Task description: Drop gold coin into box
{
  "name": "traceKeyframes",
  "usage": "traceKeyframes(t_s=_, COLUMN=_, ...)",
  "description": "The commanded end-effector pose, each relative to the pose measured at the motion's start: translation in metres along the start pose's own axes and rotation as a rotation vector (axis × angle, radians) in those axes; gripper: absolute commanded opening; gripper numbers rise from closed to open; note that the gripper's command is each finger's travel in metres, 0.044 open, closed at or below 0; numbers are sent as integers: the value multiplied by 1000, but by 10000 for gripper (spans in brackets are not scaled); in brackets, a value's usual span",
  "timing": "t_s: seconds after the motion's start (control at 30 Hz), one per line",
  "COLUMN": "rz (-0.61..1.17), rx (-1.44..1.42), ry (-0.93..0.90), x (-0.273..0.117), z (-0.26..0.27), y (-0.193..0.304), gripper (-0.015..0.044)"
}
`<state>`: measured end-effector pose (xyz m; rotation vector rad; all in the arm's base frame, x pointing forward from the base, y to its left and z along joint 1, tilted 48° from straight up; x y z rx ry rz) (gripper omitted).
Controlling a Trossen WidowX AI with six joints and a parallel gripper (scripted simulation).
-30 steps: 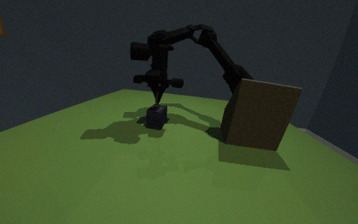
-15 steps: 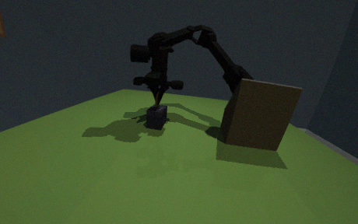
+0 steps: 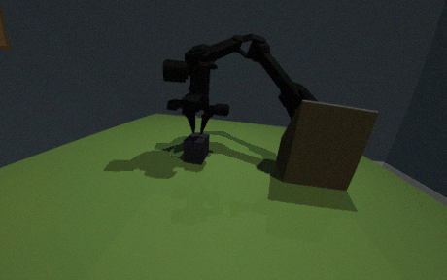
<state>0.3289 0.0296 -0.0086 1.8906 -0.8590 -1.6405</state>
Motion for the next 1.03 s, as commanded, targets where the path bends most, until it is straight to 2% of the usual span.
traceKeyframes(t_s=0.0, rz=0, rx=1, ry=0, x=0, z=0, y=0, gripper=161)
traceKeyframes(t_s=0.23, rz=0, rx=1, ry=0, x=0, z=0, y=0, gripper=161)
traceKeyframes(t_s=0.5, rz=0, rx=-1, ry=0, x=-20, z=0, y=0, gripper=371)
traceKeyframes(t_s=0.6, rz=6, rx=-6, ry=-1, x=-50, z=2, y=1, gripper=440)
traceKeyframes(t_s=1.0, rz=9, rx=-8, ry=-2, x=-59, z=3, y=1, gripper=440)
Point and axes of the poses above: the point midway between the two fingers, 35 mm back from their tips, its own x axis out along the fingers, its own z axis across the jaws, y = z × x, the point moved 2 cm from there along -x, back along the fingers, and after that the axes turned 12 degrees about x, right-handed, at the moved point
